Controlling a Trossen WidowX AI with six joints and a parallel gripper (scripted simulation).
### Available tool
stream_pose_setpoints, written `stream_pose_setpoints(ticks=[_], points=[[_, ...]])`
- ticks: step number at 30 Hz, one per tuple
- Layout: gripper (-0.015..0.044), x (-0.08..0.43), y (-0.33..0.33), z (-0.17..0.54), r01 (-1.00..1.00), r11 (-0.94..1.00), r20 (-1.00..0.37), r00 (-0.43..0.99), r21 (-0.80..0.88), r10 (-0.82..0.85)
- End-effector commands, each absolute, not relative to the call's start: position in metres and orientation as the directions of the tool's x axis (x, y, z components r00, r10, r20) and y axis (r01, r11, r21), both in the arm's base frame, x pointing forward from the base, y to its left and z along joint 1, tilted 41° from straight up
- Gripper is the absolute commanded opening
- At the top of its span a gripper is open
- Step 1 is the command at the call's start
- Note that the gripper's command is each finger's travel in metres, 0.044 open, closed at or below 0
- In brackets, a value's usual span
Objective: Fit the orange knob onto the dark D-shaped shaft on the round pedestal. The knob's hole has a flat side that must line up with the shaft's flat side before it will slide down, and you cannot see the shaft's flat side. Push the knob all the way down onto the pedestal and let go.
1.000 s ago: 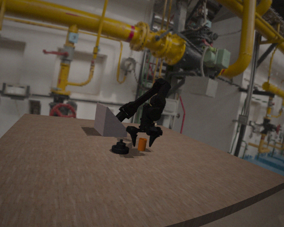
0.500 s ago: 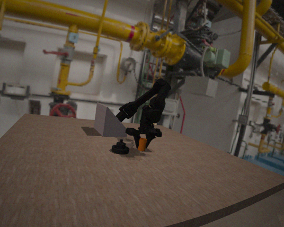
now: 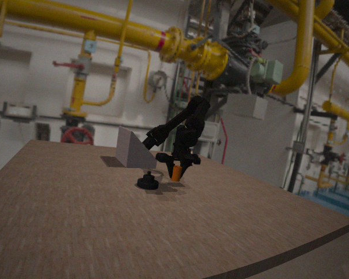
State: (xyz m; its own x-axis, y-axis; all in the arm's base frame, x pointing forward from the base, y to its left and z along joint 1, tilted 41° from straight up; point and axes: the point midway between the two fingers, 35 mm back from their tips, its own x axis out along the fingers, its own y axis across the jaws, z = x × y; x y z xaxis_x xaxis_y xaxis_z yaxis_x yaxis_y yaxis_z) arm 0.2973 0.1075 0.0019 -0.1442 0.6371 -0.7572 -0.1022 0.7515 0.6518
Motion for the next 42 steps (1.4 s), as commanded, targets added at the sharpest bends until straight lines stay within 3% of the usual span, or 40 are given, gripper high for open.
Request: stream_pose_setpoints(ticks=[1, 18, 42], points=[[0.0, 0.31, 0.093, 0.024, -0.116, 0.756, -0.764, -0.122, 0.645, 0.633], [0.0, 0.319, 0.045, 0.104, -0.115, 0.754, -0.763, -0.124, 0.646, 0.635], [0.0, 0.337, 0.015, 0.052, -0.113, 0.759, -0.767, -0.122, 0.642, 0.63]])
